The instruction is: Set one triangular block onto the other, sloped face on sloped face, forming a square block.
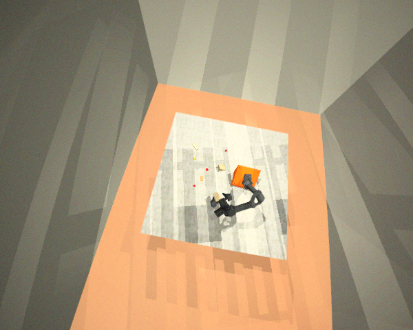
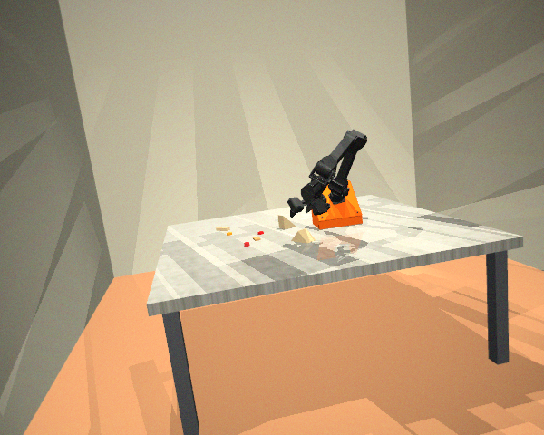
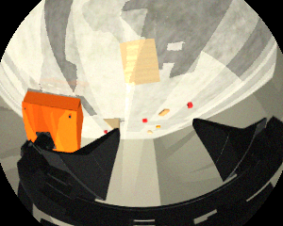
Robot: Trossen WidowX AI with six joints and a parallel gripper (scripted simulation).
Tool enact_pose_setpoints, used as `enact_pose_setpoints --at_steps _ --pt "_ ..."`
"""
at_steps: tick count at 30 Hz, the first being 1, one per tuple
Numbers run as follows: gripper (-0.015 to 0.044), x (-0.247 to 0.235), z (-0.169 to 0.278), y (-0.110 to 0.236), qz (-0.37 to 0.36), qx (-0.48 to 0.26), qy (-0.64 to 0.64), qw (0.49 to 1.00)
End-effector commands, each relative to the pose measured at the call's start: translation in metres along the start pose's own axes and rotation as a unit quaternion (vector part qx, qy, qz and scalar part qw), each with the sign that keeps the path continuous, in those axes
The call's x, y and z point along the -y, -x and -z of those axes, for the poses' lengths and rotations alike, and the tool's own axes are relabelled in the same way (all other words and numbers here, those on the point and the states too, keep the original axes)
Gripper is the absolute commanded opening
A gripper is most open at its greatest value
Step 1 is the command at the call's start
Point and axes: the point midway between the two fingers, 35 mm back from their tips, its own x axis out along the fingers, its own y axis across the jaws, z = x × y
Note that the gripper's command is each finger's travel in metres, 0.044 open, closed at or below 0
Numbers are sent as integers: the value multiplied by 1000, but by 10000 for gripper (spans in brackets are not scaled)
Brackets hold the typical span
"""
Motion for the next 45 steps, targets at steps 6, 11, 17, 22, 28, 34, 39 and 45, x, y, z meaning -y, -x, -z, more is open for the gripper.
enact_pose_setpoints --at_steps 6,11,17,22,28,34,39,45 --pt "440 -9 -70 26 -2 7 3 1000" --pt "440 -7 -73 3 -2 7 3 1000" --pt "440 -8 -73 -53 -3 6 4 1000" --pt "440 -10 -71 -74 -3 6 4 1000" --pt "440 -10 -71 -74 -3 6 4 1000" --pt "361 -10 -71 -73 -1 5 1 1000" --pt "250 -10 -71 -73 -1 5 1 1000" --pt "210 -10 -71 -73 -1 5 1 1000"
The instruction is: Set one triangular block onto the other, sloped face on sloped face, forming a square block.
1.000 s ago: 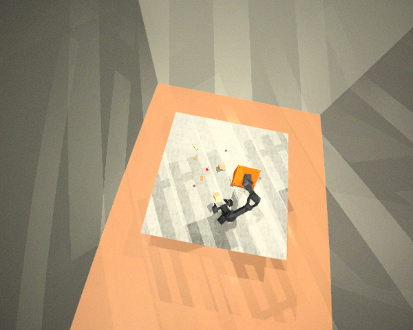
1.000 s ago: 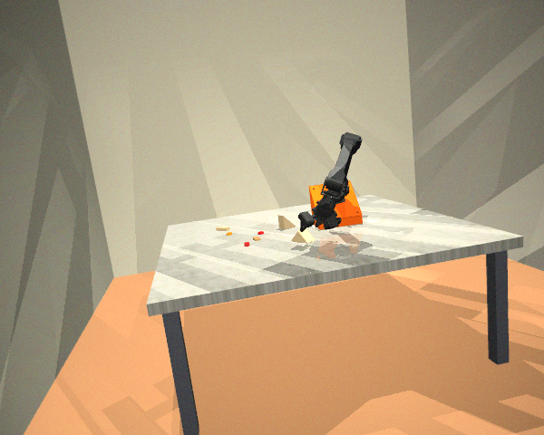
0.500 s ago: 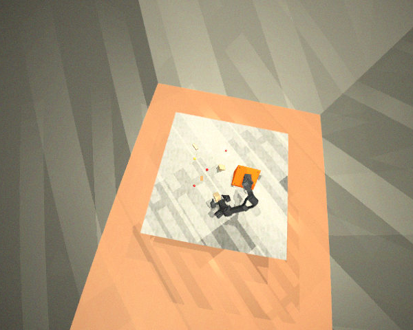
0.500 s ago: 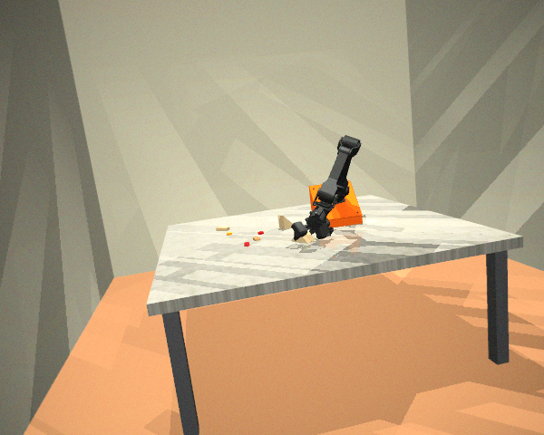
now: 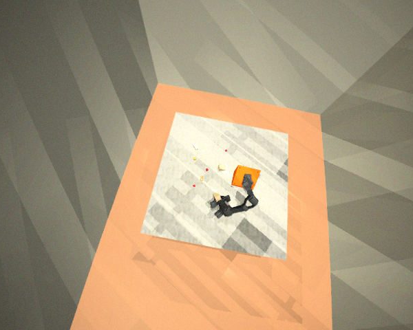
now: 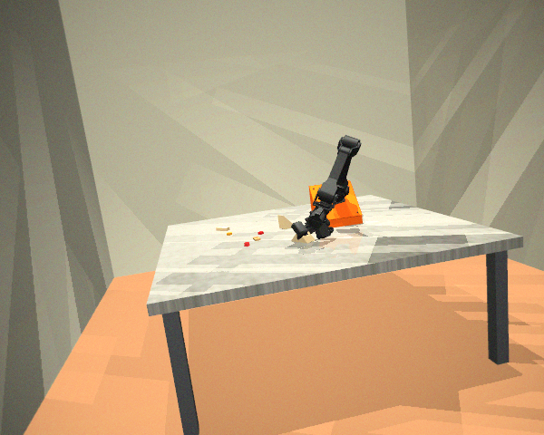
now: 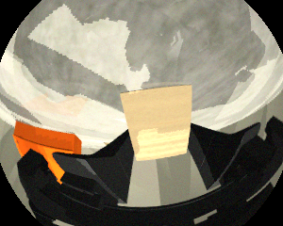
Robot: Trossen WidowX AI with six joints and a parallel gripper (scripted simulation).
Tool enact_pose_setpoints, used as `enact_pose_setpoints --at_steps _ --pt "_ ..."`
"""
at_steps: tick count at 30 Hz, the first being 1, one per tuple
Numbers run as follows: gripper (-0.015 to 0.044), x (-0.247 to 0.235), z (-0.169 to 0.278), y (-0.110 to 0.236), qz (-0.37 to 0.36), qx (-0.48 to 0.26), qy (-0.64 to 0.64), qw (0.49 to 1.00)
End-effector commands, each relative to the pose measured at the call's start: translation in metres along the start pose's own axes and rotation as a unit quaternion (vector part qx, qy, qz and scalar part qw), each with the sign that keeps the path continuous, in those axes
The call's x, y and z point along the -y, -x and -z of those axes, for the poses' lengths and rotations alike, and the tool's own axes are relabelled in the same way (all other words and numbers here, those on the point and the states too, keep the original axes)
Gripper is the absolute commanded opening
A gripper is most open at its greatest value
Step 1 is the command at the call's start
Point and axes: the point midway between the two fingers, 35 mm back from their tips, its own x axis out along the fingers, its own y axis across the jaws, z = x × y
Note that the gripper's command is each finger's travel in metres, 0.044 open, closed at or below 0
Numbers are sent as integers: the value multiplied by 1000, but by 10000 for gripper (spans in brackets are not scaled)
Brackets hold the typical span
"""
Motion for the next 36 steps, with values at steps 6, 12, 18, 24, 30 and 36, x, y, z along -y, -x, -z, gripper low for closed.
enact_pose_setpoints --at_steps 6,12,18,24,30,36 --pt "72 1 2 2 0 1 0 1000" --pt "0 4 22 21 -1 0 0 1000" --pt "0 5 43 41 0 0 0 1000" --pt "0 3 63 62 0 -1 1 1000" --pt "0 1 71 71 1 -2 1 1000" --pt "0 -1 70 63 -17 14 -45 999"
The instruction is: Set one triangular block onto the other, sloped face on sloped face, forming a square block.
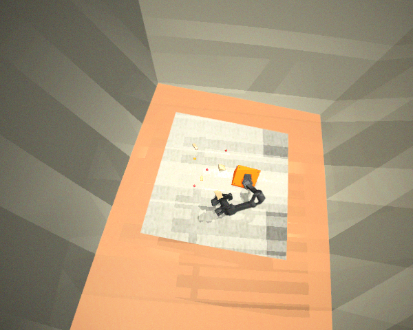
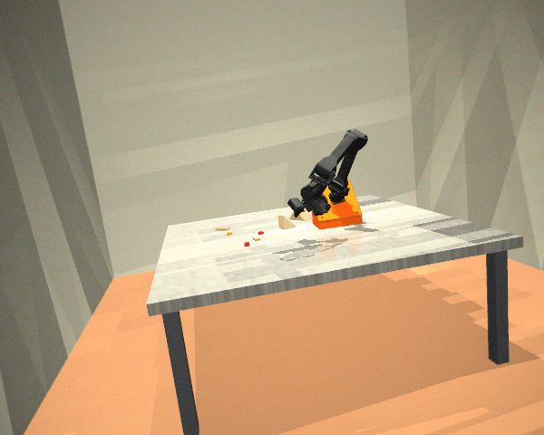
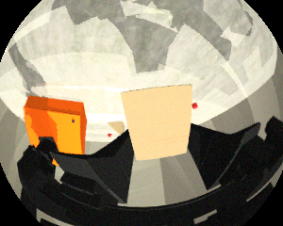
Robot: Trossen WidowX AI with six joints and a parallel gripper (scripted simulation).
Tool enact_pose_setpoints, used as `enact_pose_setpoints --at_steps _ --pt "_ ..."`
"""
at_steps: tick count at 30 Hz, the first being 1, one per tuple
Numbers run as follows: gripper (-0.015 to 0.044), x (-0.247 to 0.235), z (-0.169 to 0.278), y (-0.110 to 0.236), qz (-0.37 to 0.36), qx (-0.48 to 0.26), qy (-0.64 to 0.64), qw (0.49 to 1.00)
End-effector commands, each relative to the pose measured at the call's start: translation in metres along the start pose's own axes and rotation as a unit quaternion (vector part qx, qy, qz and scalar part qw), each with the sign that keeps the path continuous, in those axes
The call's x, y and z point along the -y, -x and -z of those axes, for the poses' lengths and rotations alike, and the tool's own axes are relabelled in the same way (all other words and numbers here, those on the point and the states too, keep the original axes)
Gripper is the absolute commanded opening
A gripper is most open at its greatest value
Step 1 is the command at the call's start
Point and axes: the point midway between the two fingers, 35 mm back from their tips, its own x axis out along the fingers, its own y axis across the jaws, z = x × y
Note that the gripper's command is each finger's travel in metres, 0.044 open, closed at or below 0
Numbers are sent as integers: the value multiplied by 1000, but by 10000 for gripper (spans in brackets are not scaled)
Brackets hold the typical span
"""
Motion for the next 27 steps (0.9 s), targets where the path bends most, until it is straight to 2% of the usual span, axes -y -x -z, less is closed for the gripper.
enact_pose_setpoints --at_steps 1,14,27 --pt "0 -2 2 -4 -14 10 -38 999" --pt "0 -9 5 -15 -78 74 -222 969" --pt "0 -11 8 -19 -148 130 -407 892"
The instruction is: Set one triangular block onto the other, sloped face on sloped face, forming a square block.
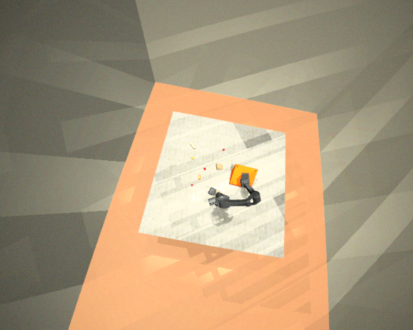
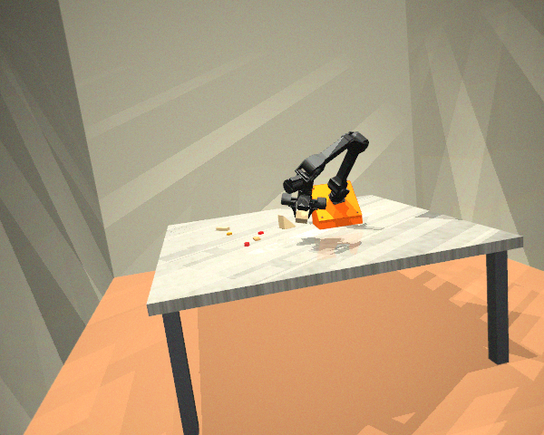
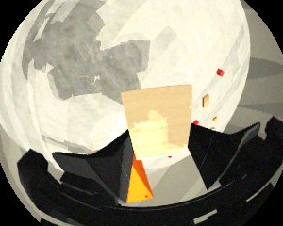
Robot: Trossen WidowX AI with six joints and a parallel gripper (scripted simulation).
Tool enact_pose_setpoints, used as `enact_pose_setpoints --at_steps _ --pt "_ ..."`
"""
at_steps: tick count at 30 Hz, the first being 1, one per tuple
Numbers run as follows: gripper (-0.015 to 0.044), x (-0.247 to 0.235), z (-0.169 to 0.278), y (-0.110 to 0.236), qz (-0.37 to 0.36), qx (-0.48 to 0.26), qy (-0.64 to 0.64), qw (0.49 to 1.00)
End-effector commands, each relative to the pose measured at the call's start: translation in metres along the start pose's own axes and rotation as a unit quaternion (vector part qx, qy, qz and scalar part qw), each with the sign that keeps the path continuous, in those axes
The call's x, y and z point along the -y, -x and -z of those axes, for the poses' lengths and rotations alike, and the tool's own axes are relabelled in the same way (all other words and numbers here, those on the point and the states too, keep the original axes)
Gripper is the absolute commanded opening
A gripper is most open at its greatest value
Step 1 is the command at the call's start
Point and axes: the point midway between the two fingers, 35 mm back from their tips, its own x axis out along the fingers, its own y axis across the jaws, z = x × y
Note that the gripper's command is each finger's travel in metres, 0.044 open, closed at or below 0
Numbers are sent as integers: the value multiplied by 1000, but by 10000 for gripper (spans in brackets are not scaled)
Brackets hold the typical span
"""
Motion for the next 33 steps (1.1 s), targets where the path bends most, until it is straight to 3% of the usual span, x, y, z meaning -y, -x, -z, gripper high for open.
enact_pose_setpoints --at_steps 1,13,26,33 --pt "0 1 2 -2 -22 10 -55 998" --pt "0 5 3 1 -92 59 -236 966" --pt "0 14 1 11 -173 105 -412 889" --pt "0 15 1 13 -182 110 -430 878"
